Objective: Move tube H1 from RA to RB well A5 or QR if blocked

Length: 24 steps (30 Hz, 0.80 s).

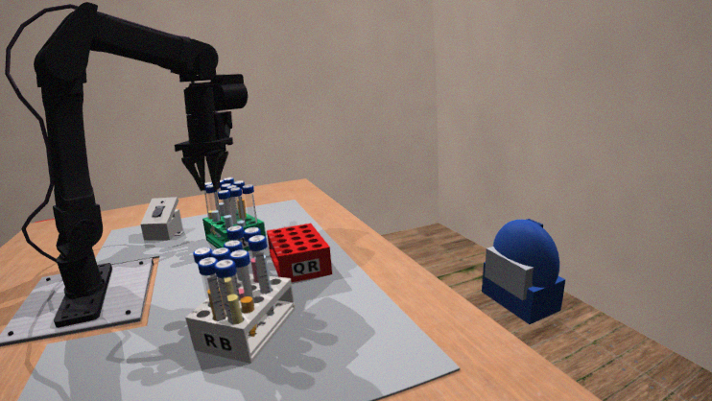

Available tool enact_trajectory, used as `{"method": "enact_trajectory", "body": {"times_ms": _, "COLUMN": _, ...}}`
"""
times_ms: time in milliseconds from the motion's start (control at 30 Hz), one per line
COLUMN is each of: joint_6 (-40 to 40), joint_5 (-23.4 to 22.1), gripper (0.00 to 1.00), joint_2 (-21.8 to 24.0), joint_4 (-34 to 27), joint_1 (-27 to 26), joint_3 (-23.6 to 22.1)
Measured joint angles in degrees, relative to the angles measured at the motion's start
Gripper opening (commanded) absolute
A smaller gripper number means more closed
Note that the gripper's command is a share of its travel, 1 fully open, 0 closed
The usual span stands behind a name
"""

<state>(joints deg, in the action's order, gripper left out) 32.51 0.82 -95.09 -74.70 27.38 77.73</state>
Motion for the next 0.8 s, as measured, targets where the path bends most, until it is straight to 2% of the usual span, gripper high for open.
{"method": "enact_trajectory", "body": {"times_ms": 533, "joint_6": -0.1, "joint_5": 0.0, "gripper": 0.30, "joint_2": 0.0, "joint_4": 1.0, "joint_1": 0.0, "joint_3": -0.5}}
{"method": "enact_trajectory", "body": {"times_ms": 567, "joint_6": -0.1, "joint_5": 0.0, "gripper": 0.00, "joint_2": 0.0, "joint_4": 1.0, "joint_1": 0.0, "joint_3": -0.5}}
{"method": "enact_trajectory", "body": {"times_ms": 800, "joint_6": -0.1, "joint_5": 0.0, "gripper": 0.00, "joint_2": 0.0, "joint_4": 1.0, "joint_1": 0.0, "joint_3": -0.5}}
